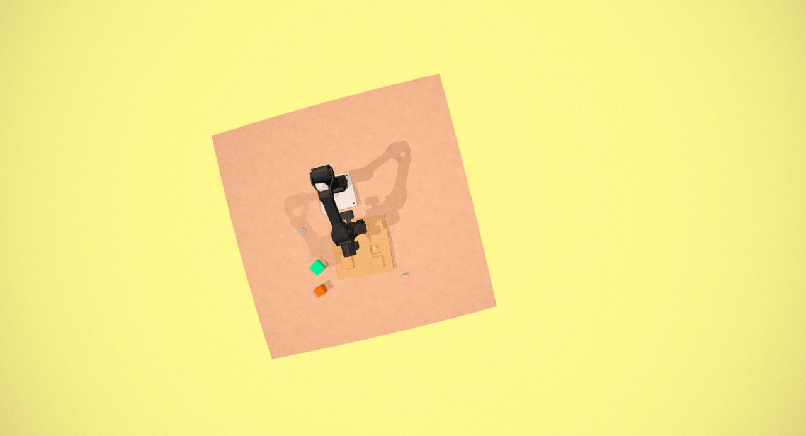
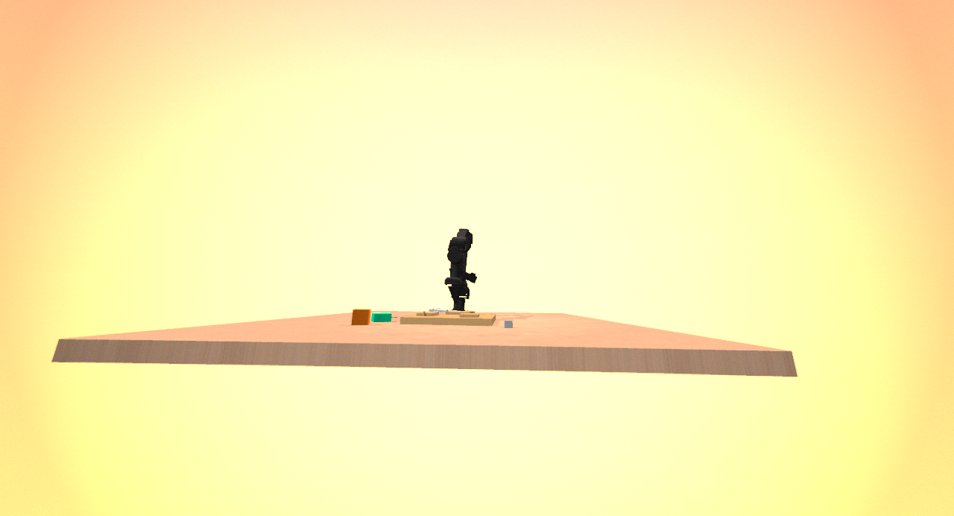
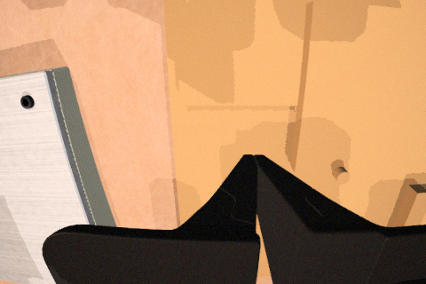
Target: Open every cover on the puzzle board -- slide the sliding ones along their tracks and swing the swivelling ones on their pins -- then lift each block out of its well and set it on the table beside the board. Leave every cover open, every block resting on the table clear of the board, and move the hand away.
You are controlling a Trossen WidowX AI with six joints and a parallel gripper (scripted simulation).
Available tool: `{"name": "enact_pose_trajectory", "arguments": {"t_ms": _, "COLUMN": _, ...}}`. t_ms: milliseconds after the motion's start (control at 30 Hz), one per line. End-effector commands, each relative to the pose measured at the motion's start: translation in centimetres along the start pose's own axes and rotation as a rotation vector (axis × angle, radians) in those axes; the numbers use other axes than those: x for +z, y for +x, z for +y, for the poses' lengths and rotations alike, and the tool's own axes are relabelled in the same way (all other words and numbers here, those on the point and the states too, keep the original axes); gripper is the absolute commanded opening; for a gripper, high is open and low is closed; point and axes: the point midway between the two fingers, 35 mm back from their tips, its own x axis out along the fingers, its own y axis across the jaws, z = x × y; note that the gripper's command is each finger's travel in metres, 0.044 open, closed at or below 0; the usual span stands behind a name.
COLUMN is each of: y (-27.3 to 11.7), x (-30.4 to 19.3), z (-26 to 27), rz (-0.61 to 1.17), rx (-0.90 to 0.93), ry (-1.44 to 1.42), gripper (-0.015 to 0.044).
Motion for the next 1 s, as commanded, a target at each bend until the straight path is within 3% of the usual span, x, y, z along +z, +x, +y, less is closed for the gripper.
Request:
{"name": "enact_pose_trajectory", "arguments": {"t_ms": 0, "y": 0.7, "x": 0.0, "z": 0.2, "rz": -0.003, "rx": 0.013, "ry": 0.002, "gripper": 0.0}}
{"name": "enact_pose_trajectory", "arguments": {"t_ms": 967, "y": 3.6, "x": 0.1, "z": 0.4, "rz": -0.003, "rx": 0.014, "ry": 0.002, "gripper": 0.0}}
